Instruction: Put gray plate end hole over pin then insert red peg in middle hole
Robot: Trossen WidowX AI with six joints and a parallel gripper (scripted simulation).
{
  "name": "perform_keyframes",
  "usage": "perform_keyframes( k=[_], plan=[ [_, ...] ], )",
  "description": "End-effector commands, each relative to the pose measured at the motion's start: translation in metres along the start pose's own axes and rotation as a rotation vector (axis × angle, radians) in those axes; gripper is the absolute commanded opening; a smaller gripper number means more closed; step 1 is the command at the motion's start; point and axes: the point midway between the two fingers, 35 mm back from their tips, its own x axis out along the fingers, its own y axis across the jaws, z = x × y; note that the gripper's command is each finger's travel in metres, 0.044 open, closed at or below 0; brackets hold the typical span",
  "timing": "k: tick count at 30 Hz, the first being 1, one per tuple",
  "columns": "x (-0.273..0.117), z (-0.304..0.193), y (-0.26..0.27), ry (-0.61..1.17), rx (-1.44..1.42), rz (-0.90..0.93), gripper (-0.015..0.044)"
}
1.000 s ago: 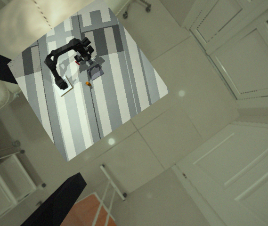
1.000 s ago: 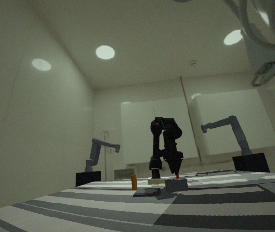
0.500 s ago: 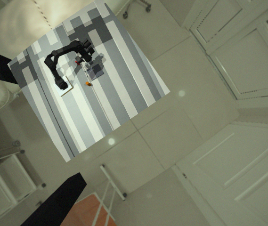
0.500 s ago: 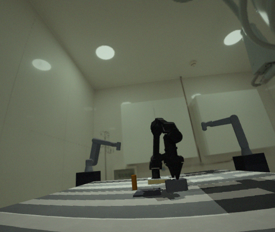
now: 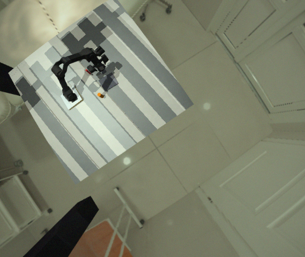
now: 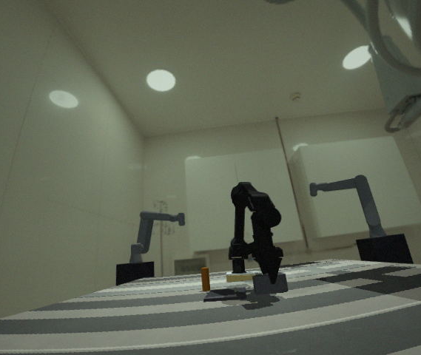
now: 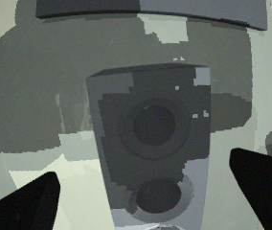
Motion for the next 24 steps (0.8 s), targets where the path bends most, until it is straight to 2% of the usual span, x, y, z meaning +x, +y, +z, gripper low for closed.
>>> perform_keyframes(
  k=[1, 12, 24],
  plan=[
    [0.008, 0.0, -0.002, 0.004, 0.003, -0.005, 0.044],
    [0.023, 0.0, -0.003, 0.004, 0.004, -0.005, 0.044],
    [0.023, 0.0, -0.003, 0.004, 0.004, -0.005, 0.0125]
  ],
)
